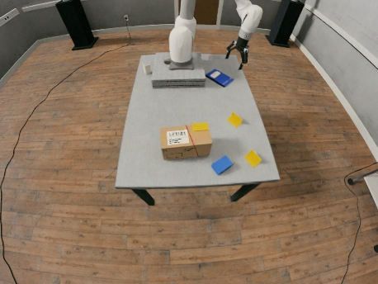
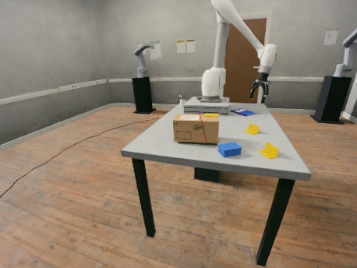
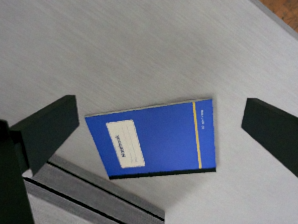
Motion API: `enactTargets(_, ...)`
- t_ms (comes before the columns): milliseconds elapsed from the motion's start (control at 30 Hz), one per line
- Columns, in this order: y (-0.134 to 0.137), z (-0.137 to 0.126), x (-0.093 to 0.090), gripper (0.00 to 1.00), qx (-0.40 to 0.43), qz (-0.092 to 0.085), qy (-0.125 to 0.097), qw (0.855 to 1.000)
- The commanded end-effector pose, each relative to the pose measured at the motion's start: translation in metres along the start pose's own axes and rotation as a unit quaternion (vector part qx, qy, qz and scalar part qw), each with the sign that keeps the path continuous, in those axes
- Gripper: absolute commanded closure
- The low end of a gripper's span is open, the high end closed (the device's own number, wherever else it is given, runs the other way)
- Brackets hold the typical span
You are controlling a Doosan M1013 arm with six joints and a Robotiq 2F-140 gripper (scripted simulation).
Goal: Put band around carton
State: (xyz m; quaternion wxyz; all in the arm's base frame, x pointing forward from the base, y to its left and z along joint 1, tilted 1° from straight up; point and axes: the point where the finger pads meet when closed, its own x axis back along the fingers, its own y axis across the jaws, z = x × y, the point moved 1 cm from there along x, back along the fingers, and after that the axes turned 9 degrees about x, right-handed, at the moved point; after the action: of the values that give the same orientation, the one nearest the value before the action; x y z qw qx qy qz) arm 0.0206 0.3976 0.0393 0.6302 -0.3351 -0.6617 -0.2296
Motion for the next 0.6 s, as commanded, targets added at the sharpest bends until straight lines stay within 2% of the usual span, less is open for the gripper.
enactTargets(0, 0.005, -0.002, 0.002, 0.00, -0.008, 0.000, 0.001, 1.000)
enactTargets(167, 0.038, -0.018, 0.010, 0.00, -0.064, 0.001, 0.008, 0.998)
enactTargets(333, 0.103, -0.064, 0.025, 0.00, -0.181, 0.003, 0.022, 0.983)
enactTargets(400, 0.103, -0.064, 0.025, 0.00, -0.181, 0.003, 0.022, 0.983)
enactTargets(500, 0.149, -0.111, 0.036, 0.00, -0.275, 0.004, 0.032, 0.961)
enactTargets(567, 0.165, -0.133, 0.040, 0.00, -0.318, 0.005, 0.036, 0.947)
